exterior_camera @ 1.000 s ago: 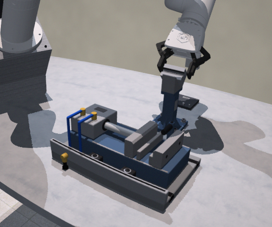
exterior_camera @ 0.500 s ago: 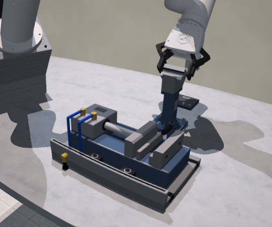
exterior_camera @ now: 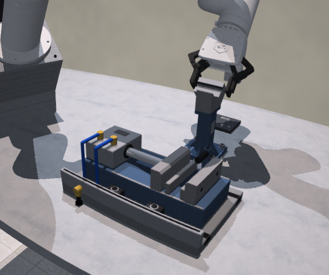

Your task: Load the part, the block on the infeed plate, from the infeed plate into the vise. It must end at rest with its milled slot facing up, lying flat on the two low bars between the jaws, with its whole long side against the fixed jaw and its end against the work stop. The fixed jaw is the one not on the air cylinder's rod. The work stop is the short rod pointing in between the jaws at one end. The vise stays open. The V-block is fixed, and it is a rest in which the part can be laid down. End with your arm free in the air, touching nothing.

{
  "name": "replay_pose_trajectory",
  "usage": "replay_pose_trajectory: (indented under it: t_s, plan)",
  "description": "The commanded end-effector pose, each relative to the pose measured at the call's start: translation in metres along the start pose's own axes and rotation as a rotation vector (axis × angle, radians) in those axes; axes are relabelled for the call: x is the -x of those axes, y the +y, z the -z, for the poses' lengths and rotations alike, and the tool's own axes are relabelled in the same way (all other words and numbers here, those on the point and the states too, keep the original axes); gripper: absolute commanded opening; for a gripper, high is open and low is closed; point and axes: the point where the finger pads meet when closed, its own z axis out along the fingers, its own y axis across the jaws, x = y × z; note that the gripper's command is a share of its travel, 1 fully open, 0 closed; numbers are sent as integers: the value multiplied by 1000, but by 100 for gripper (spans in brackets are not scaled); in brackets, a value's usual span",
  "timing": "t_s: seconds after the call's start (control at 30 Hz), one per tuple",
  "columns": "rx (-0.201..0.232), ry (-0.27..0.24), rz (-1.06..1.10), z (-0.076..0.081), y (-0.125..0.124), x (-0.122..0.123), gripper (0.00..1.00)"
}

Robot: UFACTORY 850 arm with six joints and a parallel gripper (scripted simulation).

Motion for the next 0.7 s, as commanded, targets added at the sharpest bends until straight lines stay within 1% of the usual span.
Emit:
replay_pose_trajectory:
  t_s: [0.0,0.13,0.2,0.27,0.47,0.67]
  plan:
    - [1,27,-1,0,1,0,89]
    - [1,54,-1,0,1,1,89]
    - [1,54,-1,0,1,1,89]
    - [1,70,-1,0,1,1,89]
    - [1,127,-1,0,1,2,89]
    - [1,195,-1,0,1,2,89]
